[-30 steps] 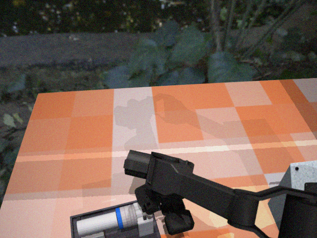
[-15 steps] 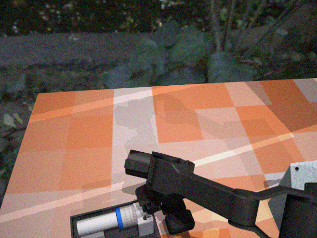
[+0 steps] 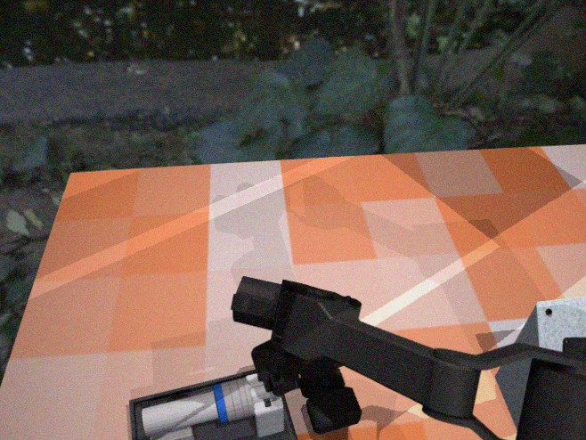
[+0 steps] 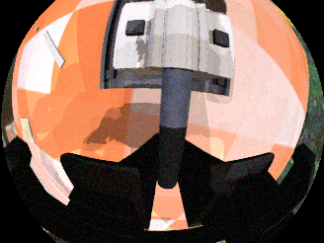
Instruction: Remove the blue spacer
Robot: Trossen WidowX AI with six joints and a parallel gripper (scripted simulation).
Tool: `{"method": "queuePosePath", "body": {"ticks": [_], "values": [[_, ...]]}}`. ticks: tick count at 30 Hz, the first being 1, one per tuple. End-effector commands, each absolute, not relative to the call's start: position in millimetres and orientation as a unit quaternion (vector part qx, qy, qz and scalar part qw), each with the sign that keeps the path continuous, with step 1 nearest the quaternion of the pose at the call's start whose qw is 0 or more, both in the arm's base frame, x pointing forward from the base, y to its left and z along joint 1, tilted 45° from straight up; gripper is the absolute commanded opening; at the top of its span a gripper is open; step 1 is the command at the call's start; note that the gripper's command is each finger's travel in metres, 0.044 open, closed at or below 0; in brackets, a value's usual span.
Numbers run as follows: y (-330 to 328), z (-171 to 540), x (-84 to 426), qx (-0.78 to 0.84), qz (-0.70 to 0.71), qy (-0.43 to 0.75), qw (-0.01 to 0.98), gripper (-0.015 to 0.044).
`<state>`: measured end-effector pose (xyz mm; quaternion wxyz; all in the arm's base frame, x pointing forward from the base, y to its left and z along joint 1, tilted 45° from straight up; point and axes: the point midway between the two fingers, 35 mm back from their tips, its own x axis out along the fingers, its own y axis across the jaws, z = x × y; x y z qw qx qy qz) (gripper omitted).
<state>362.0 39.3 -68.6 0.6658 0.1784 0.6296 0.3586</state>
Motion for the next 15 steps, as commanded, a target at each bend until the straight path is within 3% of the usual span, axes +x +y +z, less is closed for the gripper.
{"method": "queuePosePath", "body": {"ticks": [1, 15], "values": [[38.8, -69.3, 360.6, 0.178, 0.358, 0.631, 0.665, 0.0], [38.5, -69.5, 359.2, 0.178, 0.358, 0.631, 0.665, 0.0]]}}
